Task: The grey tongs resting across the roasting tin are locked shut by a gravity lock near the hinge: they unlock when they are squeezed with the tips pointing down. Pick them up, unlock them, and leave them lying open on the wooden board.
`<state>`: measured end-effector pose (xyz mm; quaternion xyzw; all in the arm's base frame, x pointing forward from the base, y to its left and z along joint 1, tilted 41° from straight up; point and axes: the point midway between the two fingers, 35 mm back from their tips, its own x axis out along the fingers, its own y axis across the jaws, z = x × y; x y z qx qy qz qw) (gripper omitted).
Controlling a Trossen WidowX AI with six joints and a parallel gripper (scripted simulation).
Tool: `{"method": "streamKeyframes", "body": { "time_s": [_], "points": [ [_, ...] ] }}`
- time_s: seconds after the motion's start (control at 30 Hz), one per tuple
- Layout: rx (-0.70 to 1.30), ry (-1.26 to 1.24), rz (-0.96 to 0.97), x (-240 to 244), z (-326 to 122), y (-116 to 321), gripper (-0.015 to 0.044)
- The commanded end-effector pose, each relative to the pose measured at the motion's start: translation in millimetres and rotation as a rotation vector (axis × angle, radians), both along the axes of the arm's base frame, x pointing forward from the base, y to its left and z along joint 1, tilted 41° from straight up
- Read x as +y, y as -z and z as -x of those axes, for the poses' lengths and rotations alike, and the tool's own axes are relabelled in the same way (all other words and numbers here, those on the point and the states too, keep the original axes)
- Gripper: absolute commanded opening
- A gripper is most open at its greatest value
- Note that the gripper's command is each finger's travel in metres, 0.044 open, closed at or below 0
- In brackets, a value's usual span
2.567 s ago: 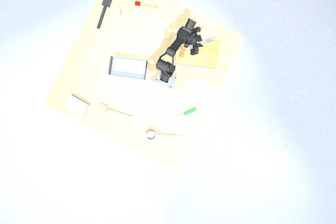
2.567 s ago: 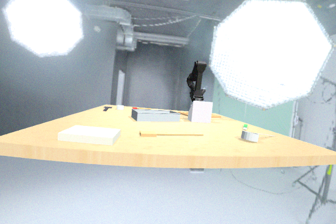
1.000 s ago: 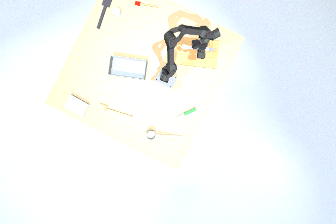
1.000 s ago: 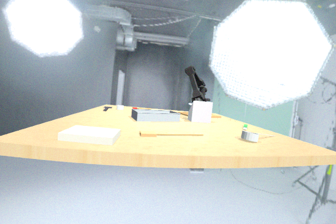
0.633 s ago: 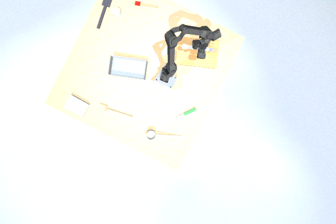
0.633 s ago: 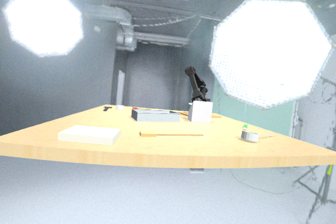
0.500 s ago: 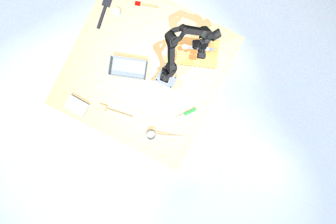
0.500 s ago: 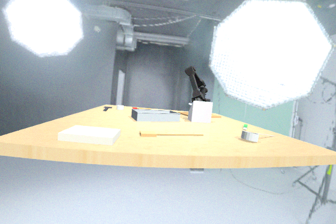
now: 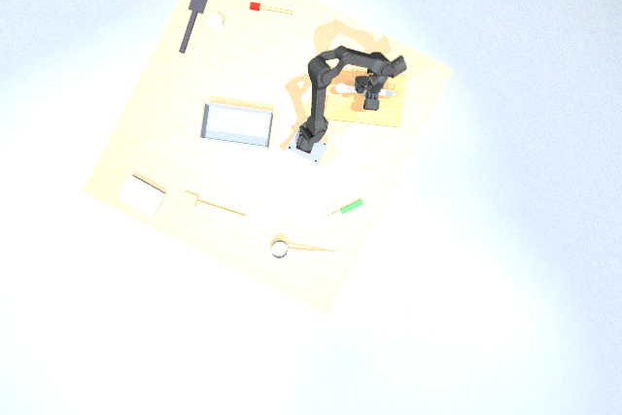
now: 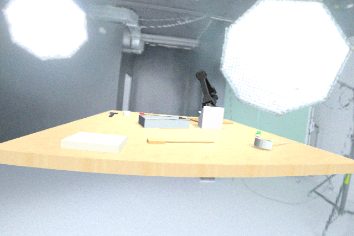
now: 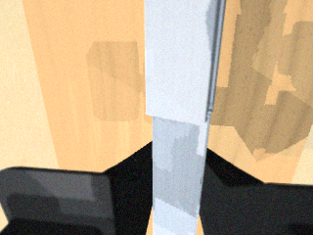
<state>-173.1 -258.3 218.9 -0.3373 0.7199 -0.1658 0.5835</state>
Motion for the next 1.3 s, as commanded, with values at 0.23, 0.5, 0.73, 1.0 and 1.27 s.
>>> {"method": "streamKeyframes", "body": {
  "time_s": [0.23, 0.5, 0.73, 1.0, 1.27],
  "points": [
    [-0.003, 0.001, -0.003, -2.8, 0.3, 4.8, -0.0097],
    [-0.003, 0.001, -0.003, -2.8, 0.3, 4.8, 0.0113],
    [-0.003, 0.001, -0.003, -2.8, 0.3, 4.8, 0.0296],
    [-0.003, 0.000, -0.004, -3.1, 1.6, 3.8, 0.0440],
    [0.001, 0.001, -0.012, -10.7, 52.9, -27.8, 0.0440]
  ]
}}
